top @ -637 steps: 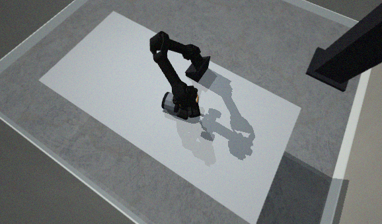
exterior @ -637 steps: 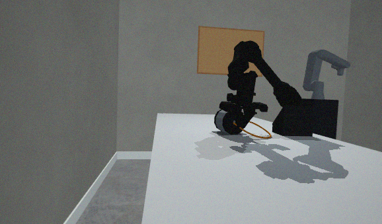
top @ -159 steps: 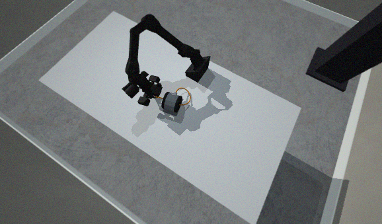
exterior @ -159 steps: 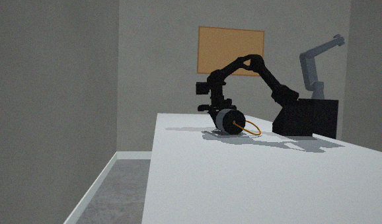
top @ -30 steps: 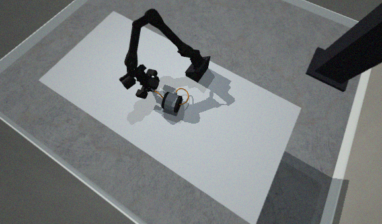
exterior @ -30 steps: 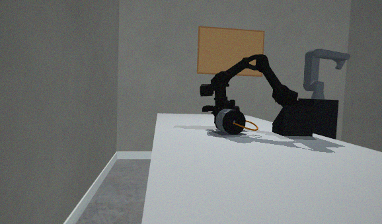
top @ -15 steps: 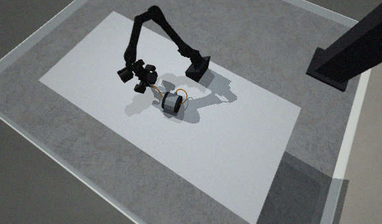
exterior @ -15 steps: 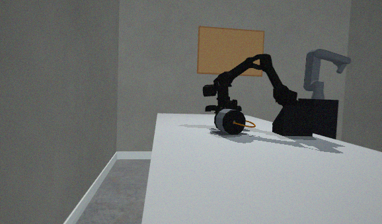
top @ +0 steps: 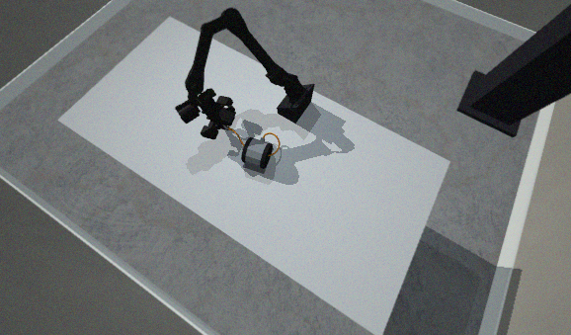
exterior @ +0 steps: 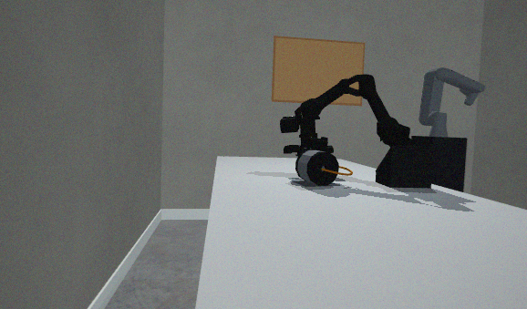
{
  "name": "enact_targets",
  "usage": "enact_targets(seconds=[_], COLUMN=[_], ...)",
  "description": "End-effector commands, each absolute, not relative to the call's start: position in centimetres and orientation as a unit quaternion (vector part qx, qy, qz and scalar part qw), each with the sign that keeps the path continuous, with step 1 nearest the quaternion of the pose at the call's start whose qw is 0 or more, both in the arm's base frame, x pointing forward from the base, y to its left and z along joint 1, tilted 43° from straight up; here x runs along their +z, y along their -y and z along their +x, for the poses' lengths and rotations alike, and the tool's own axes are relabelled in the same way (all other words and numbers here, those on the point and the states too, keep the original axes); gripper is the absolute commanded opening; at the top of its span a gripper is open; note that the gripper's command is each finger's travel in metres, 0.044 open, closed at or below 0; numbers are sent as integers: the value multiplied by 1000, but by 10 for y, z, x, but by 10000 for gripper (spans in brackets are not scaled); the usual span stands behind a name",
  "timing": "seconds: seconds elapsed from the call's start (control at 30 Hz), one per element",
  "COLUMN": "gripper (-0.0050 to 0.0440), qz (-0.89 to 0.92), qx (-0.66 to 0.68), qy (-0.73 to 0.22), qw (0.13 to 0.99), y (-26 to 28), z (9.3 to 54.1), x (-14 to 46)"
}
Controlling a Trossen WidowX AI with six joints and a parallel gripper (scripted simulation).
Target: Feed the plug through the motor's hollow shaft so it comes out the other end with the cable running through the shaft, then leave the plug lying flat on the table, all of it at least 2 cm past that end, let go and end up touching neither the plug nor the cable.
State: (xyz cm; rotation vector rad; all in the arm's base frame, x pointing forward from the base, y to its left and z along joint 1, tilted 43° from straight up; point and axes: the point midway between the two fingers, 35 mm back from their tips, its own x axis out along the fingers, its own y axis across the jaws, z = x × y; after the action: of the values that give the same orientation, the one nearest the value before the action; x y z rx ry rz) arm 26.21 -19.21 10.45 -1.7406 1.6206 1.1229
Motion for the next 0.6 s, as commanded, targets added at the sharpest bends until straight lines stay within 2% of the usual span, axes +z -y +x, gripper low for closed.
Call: enact_targets(seconds=[0.0, 0.4, 0.47, 0.53, 0.57], gripper=[0, 0, 48, 48, 72], qz=[-640, -640, -640, -640, -640], qx=[413, 413, 413, 413, 413], qy=[-596, -596, -596, -596, -596], qw=[253, 254, 254, 254, 254], y=[192, 191, 191, 191, 191], z=[262, 263, 263, 263, 263], x=[105, 104, 104, 104, 104])
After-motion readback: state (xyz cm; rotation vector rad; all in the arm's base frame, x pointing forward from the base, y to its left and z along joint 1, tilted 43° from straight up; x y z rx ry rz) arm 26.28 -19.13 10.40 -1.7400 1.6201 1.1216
